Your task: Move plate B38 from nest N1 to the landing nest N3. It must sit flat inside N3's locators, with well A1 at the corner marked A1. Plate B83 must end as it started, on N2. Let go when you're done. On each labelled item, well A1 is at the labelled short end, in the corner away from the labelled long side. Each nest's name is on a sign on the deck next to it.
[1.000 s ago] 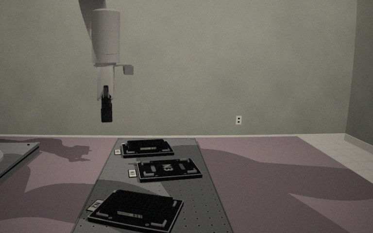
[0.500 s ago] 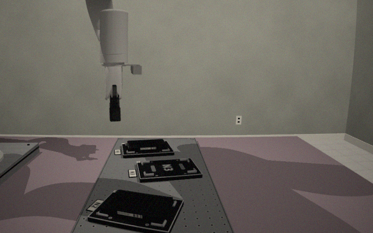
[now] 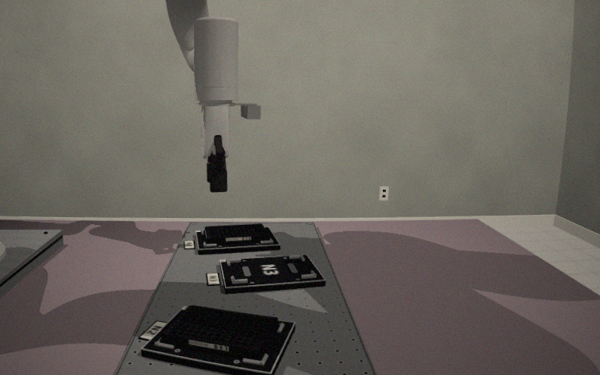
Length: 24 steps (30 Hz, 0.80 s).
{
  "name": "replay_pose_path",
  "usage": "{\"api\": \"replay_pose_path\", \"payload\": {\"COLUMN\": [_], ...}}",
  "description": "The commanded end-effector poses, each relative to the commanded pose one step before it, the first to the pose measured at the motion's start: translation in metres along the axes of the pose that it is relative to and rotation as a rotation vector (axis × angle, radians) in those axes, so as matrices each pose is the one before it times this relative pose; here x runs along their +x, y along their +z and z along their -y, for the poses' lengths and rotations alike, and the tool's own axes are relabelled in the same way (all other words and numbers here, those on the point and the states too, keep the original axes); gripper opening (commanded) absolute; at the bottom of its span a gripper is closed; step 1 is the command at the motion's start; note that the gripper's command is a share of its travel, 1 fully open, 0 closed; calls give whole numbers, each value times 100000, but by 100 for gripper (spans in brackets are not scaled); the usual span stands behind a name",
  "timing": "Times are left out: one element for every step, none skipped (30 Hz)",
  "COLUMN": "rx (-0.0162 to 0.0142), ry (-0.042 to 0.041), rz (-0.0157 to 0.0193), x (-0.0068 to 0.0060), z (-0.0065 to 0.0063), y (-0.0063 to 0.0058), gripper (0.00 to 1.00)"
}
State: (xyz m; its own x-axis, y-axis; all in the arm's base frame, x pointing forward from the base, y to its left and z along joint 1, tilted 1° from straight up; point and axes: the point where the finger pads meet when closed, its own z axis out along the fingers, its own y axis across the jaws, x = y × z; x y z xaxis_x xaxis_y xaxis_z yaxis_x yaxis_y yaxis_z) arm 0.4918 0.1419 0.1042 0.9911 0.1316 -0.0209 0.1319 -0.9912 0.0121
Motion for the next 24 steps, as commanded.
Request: {"api": "replay_pose_path", "payload": {"rx": [17, 0, 0, 0, 0, 0, 0, 0, 0, 0, 0, 0, 0, 0, 0, 0, 0, 0, 0, 0, 0, 0, 0, 0], "ry": [4, 0, 0, 0, 0, 0, 0, 0, 0, 0, 0, 0, 0, 0, 0, 0, 0, 0, 0, 0, 0, 0, 0, 0], "rz": [-140, -1, -1, -1, -1, 0, 0, 0, 0, 0, 0, 0, -1, 0, 0, 0, 0, 0, 0, 0, 0, 1, 1, 1], "x": [2019, 483, 483, 483, 451, 1, 1, 1, 0, 0, 0, 0, -4, 1, 1, 1, 0, 0, 0, 0, 0, -1, -1, -1], "z": [523, 129, 129, 129, 121, 0, 0, 0, 0, 0, 0, 0, -1, 0, 0, 0, 0, 0, 0, 0, 0, 0, 0, 0], "y": [-62, 0, 0, 0, 0, 0, 0, 0, 0, 0, 0, 0, 0, 0, 0, 0, 0, 0, 0, 0, 0, 164, 164, 165], "gripper": [100, 100, 100, 100, 100, 100, 100, 100, 100, 100, 100, 100, 100, 100, 100, 100, 100, 100, 100, 100, 100, 100, 100, 100]}}
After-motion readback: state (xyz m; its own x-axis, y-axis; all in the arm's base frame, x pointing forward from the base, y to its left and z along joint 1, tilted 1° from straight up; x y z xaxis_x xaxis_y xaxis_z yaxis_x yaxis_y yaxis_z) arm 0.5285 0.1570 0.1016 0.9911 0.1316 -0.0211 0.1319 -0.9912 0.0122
